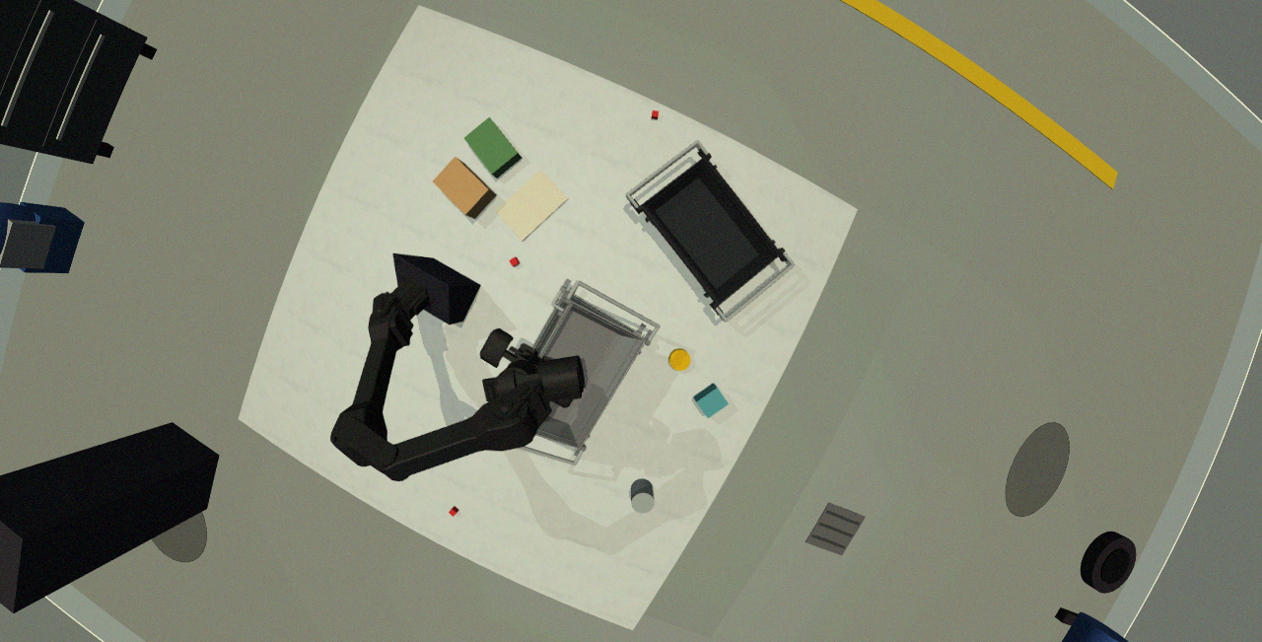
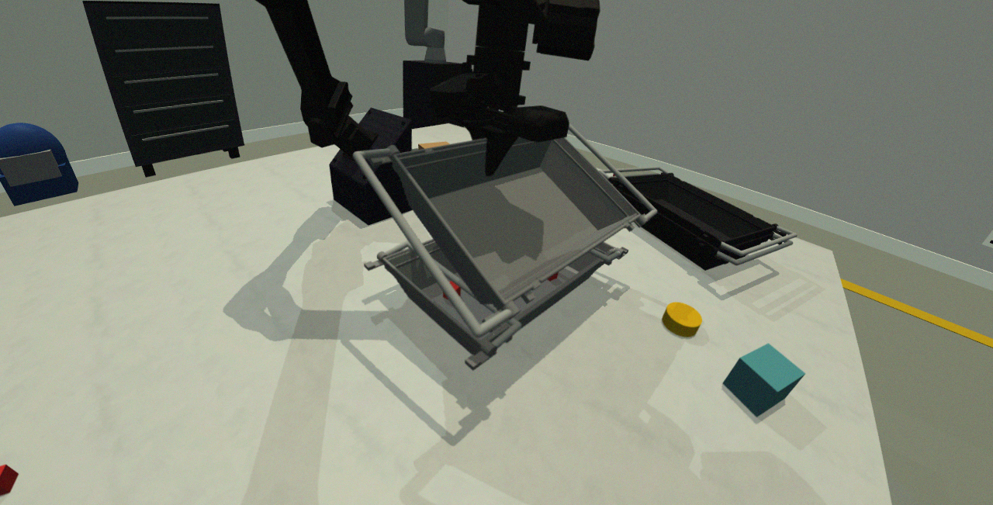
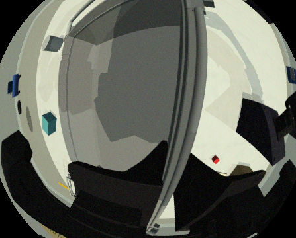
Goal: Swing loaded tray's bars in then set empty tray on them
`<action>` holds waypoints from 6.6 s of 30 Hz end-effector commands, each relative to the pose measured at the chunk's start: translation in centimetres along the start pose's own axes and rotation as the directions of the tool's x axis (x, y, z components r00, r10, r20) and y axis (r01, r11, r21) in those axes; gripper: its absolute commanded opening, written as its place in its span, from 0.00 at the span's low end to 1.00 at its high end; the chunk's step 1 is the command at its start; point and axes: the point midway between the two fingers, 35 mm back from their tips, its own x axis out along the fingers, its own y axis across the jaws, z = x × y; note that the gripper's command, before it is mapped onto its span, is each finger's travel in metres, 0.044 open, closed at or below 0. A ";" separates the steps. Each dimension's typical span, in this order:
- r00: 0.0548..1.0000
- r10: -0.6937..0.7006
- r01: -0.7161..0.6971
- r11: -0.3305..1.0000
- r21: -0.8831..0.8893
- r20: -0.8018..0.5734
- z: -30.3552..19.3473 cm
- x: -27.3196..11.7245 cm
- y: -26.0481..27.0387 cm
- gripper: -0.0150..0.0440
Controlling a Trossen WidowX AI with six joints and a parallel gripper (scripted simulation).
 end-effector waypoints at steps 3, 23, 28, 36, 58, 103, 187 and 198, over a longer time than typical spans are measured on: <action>1.000 0.024 -0.024 1.000 -0.001 -0.001 0.0 0.5 0.2 0.25; 1.000 0.023 -0.023 1.000 -0.001 0.001 0.0 2.2 -0.7 0.25; 1.000 0.023 -0.023 1.000 -0.001 0.001 0.0 2.8 -1.1 0.25; 1.000 0.023 -0.023 1.000 -0.001 0.001 0.0 3.1 -1.3 0.25; 1.000 0.023 -0.023 1.000 -0.001 0.001 0.0 4.5 -2.0 0.25; 1.000 0.023 -0.023 1.000 -0.002 0.002 0.0 5.4 -2.3 0.25; 1.000 0.023 -0.023 1.000 -0.002 0.002 0.0 6.2 -2.6 0.25; 0.999 0.045 -0.045 0.999 0.000 0.004 -0.2 5.9 -2.4 0.25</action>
